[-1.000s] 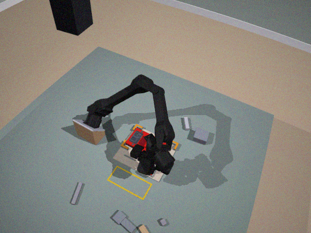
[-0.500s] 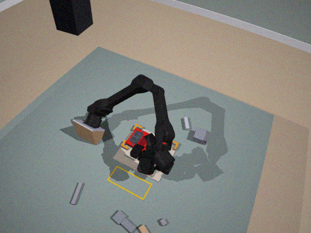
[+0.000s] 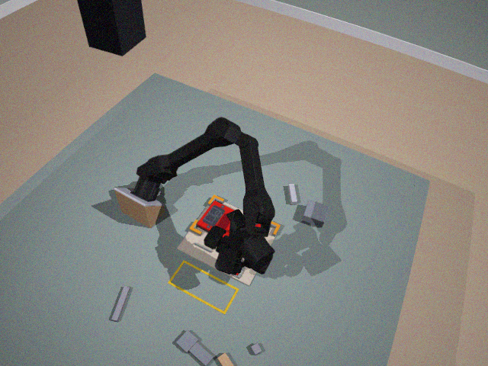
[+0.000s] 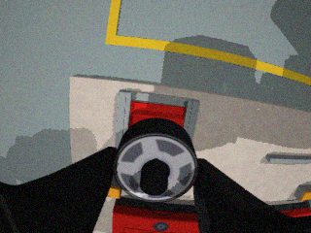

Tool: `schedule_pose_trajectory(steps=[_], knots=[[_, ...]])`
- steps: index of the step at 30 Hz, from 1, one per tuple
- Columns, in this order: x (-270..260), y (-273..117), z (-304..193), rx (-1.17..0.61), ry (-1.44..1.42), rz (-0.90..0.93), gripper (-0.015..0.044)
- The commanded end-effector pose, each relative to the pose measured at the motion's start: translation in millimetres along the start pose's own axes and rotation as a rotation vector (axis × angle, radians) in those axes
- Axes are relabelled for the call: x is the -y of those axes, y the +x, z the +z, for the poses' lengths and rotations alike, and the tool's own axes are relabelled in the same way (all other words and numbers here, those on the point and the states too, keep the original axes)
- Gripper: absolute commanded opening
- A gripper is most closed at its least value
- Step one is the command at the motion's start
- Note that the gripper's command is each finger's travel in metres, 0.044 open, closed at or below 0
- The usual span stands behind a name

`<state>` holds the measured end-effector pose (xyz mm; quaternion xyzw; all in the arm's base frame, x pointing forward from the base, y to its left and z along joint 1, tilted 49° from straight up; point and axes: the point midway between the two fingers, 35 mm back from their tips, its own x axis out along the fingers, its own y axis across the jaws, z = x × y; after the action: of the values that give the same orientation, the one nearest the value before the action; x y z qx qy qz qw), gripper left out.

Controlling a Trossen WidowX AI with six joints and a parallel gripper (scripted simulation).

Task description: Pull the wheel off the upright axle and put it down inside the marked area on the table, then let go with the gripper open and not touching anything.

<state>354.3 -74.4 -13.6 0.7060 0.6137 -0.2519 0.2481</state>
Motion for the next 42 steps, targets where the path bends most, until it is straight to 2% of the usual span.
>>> schedule_pose_trajectory(steps=[1,42], knots=[[0,-6,1,0.003,0.004,0.005,0.0],[0,-19,2,0.003,0.006,0.009,0.0]])
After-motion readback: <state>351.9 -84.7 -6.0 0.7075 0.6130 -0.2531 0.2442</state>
